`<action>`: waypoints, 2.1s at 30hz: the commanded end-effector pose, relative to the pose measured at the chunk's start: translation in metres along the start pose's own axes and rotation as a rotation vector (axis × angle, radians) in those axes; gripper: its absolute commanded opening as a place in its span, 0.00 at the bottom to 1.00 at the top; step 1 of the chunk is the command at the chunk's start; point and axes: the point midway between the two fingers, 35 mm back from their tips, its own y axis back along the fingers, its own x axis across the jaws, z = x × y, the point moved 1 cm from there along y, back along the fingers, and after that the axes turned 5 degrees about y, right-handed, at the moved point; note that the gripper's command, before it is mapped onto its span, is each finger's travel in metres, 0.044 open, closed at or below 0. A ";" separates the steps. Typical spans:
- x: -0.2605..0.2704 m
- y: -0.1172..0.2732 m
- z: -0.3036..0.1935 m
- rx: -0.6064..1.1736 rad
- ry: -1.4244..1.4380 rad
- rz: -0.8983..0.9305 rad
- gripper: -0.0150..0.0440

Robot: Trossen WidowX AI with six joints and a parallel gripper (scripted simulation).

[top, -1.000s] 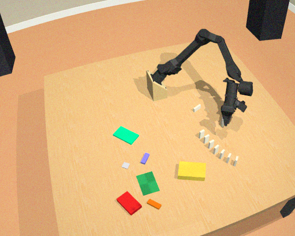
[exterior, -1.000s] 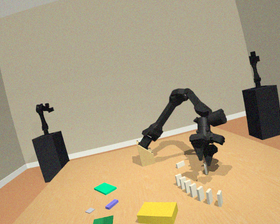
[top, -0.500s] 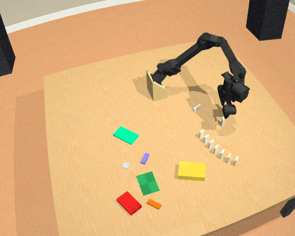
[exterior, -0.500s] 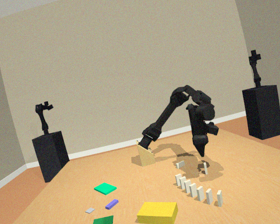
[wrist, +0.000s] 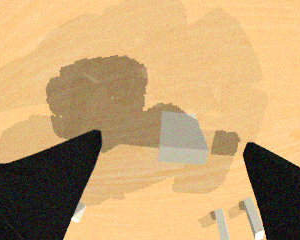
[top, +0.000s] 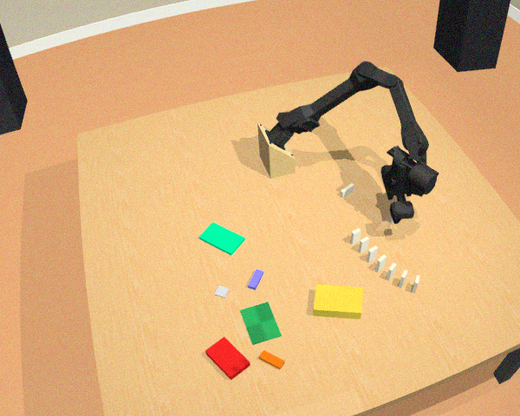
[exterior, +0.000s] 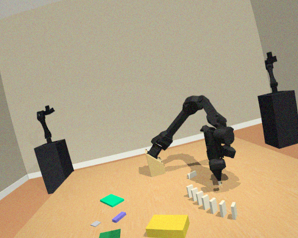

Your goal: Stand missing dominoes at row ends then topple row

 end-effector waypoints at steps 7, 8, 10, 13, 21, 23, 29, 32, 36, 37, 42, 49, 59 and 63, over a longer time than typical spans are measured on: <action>-0.002 -0.012 -0.001 -0.003 -0.008 -0.014 1.00; -0.002 -0.014 -0.001 -0.003 -0.008 -0.014 1.00; -0.002 -0.015 -0.001 -0.004 -0.008 -0.014 1.00; -0.002 -0.015 -0.001 -0.004 -0.008 -0.014 0.87; -0.002 -0.015 -0.001 -0.004 -0.008 -0.014 0.51; -0.002 -0.015 -0.001 -0.004 -0.008 -0.014 0.44; -0.002 -0.015 -0.001 -0.004 -0.008 -0.014 0.44; -0.002 -0.015 -0.001 -0.004 -0.008 -0.014 0.44; -0.008 0.022 -0.001 0.005 -0.005 -0.015 0.44; -0.009 0.037 -0.001 0.007 -0.004 -0.015 0.44; -0.002 0.112 -0.001 0.003 -0.003 -0.013 0.44; -0.005 0.121 -0.013 0.004 -0.090 -0.014 0.44; -0.027 0.122 -0.146 0.003 -1.060 -0.018 0.44; -0.027 0.121 -0.146 0.003 -1.059 -0.019 0.44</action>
